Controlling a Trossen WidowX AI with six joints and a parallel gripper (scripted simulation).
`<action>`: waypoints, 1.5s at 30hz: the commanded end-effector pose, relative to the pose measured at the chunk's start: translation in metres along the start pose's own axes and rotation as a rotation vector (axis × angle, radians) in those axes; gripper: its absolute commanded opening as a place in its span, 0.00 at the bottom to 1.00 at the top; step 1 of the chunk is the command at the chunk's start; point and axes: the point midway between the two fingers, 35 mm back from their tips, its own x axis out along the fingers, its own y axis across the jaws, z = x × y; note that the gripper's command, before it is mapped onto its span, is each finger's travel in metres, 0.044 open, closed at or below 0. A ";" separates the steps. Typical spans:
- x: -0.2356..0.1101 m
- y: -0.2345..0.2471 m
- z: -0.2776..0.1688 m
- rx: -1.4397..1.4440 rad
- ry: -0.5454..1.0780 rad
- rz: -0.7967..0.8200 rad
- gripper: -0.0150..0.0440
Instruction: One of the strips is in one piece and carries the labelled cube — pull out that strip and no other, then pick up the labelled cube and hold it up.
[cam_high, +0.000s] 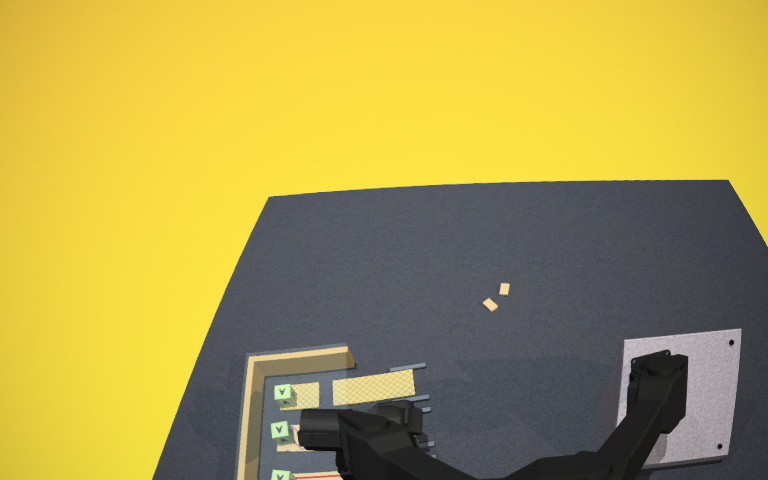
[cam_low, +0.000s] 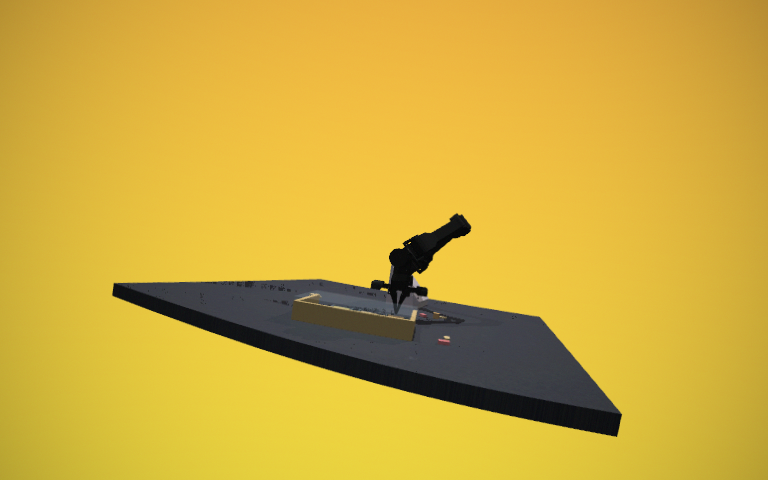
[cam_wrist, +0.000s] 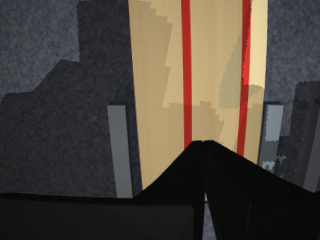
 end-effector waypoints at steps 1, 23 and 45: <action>0.009 0.000 -0.006 0.009 0.011 -0.001 0.25; 0.014 0.000 -0.007 0.009 0.011 0.000 0.25; 0.015 0.000 -0.007 0.009 0.011 0.000 0.25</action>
